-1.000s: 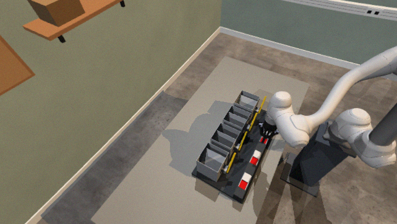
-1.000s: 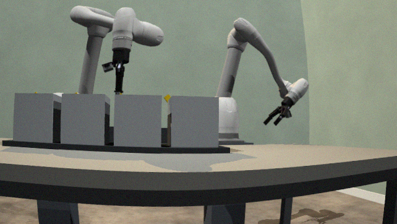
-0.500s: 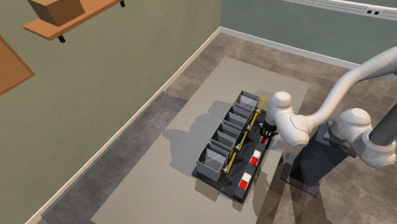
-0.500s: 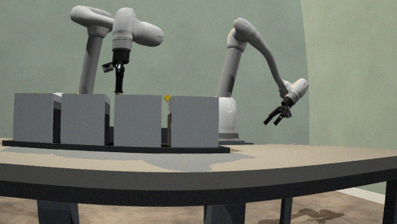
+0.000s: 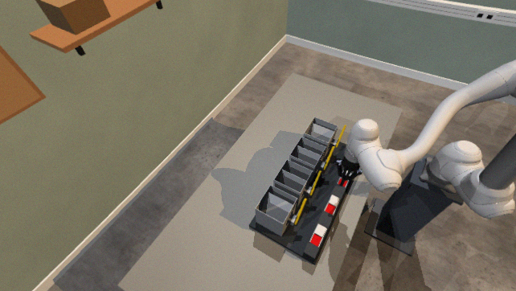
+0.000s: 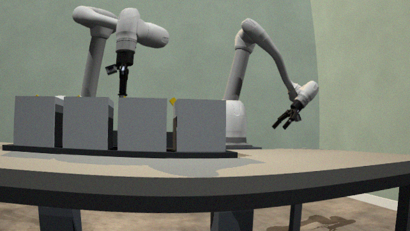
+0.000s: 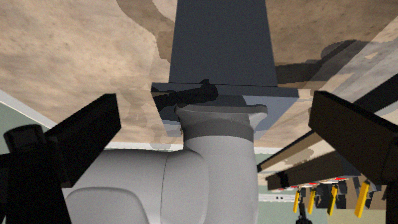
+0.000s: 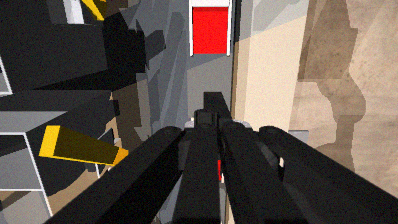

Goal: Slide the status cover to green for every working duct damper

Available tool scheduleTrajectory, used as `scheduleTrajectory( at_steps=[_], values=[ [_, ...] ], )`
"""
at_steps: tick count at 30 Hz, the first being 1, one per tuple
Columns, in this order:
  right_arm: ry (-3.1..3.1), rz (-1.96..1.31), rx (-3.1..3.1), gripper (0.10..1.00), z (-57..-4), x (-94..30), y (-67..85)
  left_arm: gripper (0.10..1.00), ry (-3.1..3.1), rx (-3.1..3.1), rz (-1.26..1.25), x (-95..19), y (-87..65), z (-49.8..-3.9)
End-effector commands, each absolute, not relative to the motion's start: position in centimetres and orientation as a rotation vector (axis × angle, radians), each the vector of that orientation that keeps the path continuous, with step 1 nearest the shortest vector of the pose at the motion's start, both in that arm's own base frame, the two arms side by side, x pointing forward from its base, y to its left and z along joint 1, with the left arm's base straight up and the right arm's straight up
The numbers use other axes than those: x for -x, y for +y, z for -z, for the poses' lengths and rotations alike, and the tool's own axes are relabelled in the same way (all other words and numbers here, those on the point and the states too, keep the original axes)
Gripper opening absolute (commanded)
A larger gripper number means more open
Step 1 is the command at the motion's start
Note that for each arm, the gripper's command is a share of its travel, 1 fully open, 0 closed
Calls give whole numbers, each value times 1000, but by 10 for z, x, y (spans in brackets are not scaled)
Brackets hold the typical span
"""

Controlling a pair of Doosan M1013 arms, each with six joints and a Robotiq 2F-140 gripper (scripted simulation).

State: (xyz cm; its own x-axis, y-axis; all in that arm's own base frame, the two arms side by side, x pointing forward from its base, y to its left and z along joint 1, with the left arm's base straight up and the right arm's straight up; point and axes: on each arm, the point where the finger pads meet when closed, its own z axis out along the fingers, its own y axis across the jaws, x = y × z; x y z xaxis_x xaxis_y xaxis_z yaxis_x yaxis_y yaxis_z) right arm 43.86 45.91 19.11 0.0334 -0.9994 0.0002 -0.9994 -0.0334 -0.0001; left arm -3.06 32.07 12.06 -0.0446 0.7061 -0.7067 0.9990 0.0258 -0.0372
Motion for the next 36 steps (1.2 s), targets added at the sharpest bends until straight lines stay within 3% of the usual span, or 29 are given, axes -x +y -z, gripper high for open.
scheduleTrajectory(
  at_steps=[1,15,36],
  values=[
    [-2185,0,-2259,99,-192,-439,459,1000,1804,-1731,756,31,321,-121],
    [-2185,0,-2259,99,-192,-439,462,1000,1804,-1731,756,31,321,-121],
    [-2185,1,-2259,99,-191,-430,667,1000,1804,-1731,756,31,321,-121]
  ],
)
